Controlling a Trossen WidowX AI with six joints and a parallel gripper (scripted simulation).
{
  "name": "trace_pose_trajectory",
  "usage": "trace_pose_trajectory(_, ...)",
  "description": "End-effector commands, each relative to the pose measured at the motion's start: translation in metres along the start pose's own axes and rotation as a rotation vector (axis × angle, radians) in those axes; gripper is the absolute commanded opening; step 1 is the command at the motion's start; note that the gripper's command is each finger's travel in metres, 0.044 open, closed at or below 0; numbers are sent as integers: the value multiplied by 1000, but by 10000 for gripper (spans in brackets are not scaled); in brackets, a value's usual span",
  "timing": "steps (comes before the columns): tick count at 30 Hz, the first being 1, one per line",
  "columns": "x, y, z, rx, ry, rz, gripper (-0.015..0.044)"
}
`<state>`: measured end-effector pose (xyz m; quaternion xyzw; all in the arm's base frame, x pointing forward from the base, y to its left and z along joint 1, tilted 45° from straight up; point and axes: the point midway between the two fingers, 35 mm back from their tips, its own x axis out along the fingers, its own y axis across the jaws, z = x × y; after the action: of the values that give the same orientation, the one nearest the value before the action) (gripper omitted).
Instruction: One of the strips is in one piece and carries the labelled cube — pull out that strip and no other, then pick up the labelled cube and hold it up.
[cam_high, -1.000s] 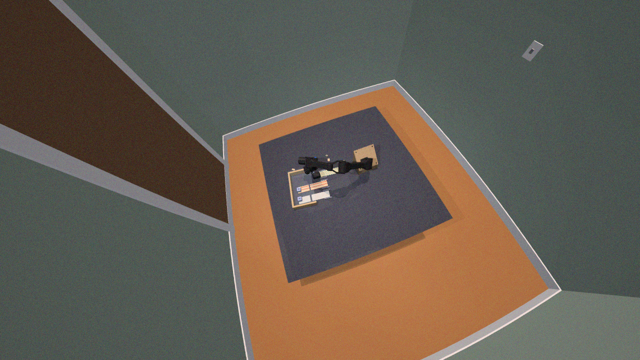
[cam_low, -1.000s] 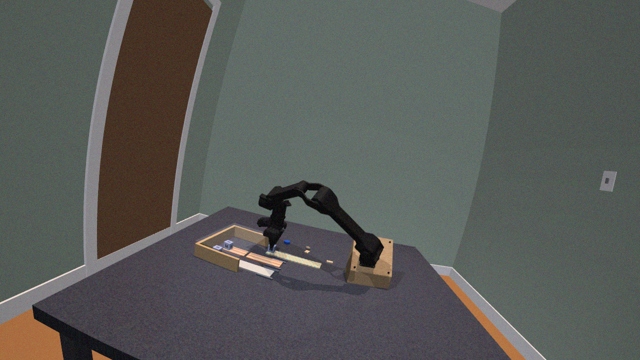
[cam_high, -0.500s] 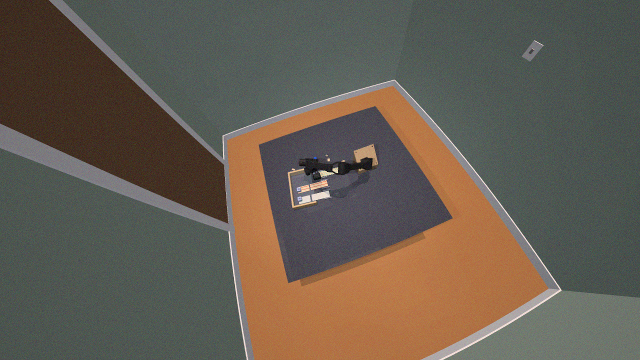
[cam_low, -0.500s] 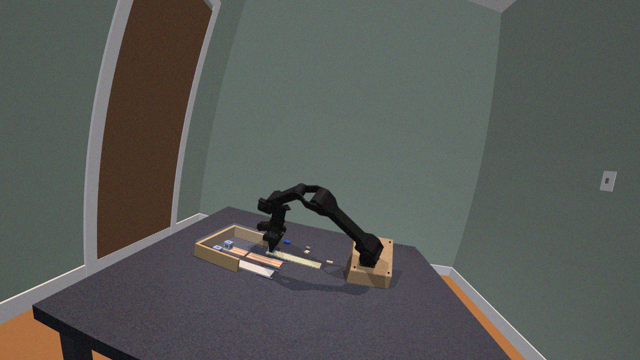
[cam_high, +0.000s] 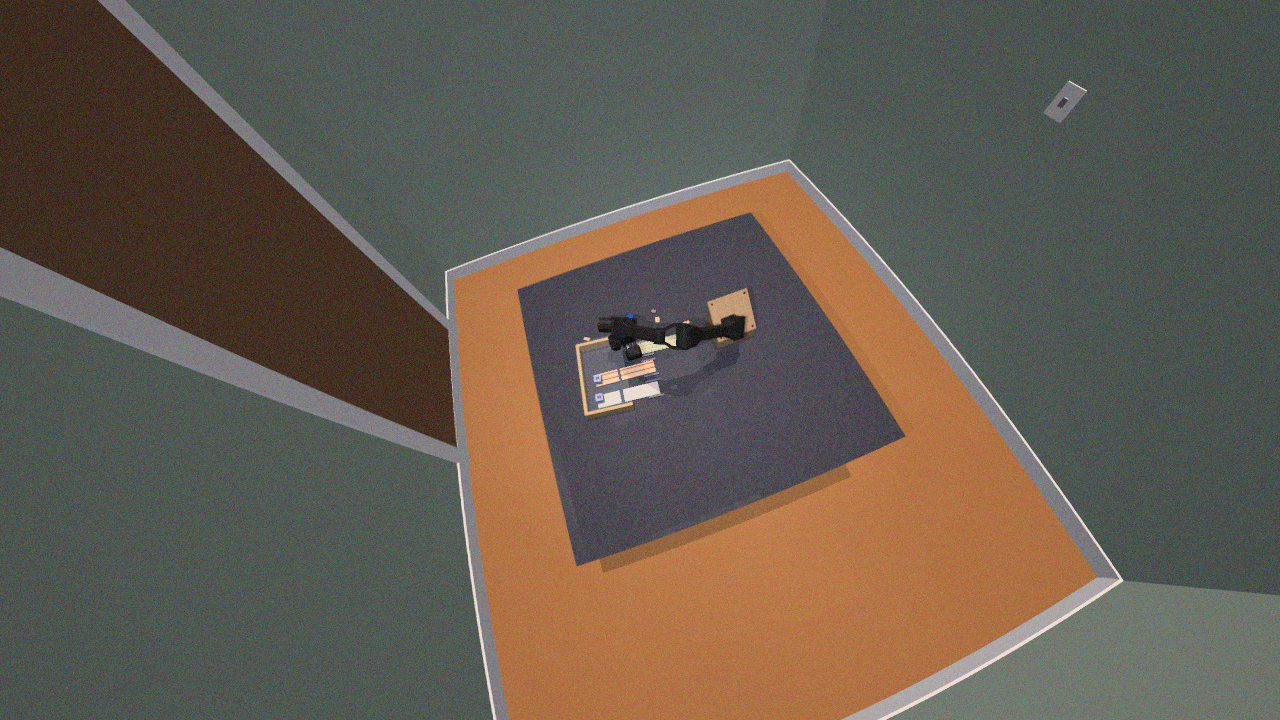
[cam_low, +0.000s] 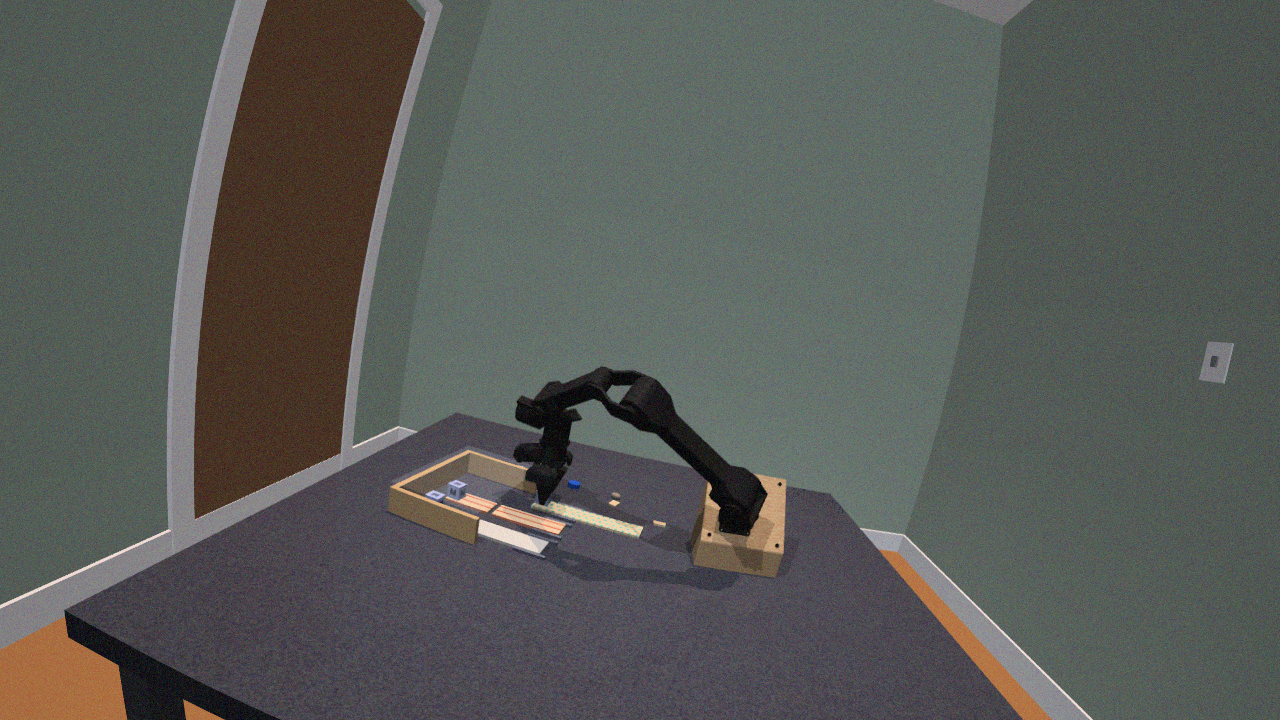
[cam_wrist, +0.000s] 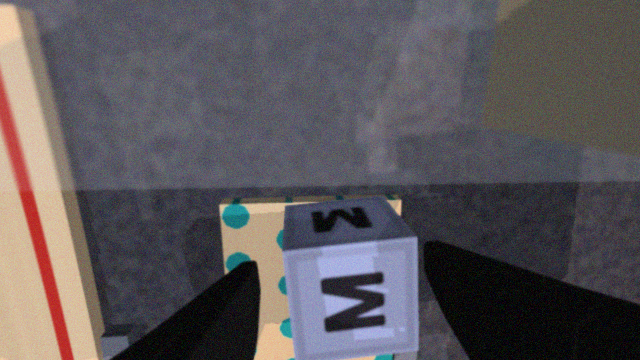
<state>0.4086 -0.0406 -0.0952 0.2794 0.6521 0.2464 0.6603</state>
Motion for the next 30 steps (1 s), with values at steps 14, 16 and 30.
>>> trace_pose_trajectory(14, 0, 0, 0, 0, 0, 0, 132)
trace_pose_trajectory(16, 0, 0, 0, 0, 0, 0, 118)
trace_pose_trajectory(30, -24, 0, -26, -12, -5, -17, 0)
